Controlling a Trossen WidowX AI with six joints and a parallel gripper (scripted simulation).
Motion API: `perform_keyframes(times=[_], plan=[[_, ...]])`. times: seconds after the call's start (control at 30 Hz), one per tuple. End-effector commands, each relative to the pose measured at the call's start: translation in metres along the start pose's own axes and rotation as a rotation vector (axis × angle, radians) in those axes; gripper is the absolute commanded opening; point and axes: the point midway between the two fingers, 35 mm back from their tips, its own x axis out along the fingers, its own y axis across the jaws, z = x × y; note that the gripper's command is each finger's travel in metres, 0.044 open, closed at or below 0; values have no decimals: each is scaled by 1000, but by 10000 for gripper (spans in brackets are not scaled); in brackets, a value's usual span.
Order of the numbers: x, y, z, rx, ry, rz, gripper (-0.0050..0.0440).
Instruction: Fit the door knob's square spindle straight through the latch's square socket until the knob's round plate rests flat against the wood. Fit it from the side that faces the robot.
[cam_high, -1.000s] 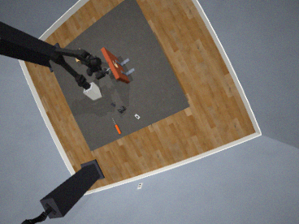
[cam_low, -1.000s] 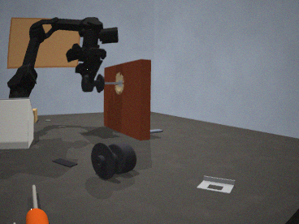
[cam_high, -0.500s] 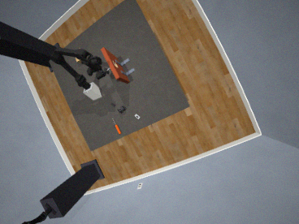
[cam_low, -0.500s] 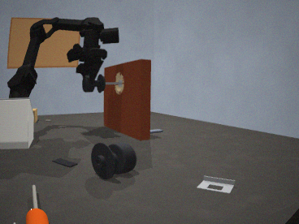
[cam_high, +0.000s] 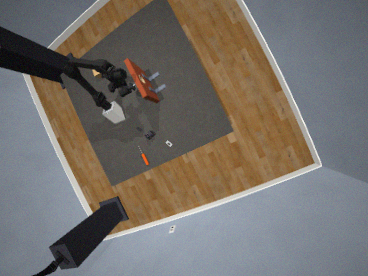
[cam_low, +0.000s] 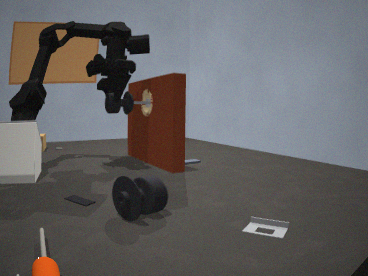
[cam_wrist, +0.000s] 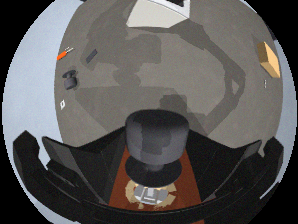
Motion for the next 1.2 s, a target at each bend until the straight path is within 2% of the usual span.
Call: perform_keyframes(times=[0.0, 1.17], plan=[[-3, 1, -7, 3, 10, 6, 0], [-5, 1, -34, 3, 10, 6, 0]])
